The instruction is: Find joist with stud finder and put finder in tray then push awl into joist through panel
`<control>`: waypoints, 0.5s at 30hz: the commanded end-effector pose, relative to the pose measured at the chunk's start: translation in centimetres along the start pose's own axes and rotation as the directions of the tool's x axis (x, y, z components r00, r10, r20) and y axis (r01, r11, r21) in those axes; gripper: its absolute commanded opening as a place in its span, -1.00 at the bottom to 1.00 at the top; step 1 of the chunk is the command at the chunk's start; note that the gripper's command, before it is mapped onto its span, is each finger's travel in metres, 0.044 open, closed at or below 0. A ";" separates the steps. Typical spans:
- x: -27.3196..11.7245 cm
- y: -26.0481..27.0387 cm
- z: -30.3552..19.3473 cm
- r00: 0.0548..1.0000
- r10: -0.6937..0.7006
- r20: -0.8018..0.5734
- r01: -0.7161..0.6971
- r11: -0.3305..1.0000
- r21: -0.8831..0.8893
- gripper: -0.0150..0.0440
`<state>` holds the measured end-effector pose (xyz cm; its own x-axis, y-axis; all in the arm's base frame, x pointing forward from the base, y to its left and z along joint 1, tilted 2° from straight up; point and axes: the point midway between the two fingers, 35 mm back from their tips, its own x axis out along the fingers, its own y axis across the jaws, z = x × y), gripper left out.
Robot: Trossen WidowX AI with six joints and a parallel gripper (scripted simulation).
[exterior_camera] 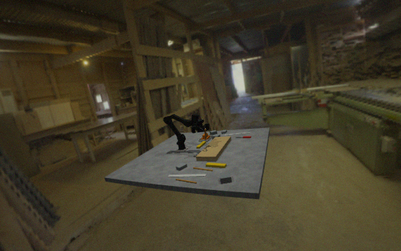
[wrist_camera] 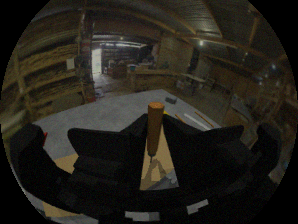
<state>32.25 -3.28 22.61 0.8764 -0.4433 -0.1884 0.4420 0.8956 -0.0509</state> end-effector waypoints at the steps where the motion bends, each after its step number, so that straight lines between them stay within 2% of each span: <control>1: -0.6 3.0 -0.1 0.992 0.122 0.025 -0.122 0.993 -0.003 -0.49; 8: -2.6 8.4 -0.7 0.935 0.348 0.065 -0.348 0.938 -0.016 -0.49; 15: -5.7 13.2 -1.3 0.829 0.550 0.101 -0.549 0.835 -0.037 -0.49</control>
<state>33.20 9.05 21.67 0.9936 0.0377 -0.1067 -0.0359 0.9992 0.0191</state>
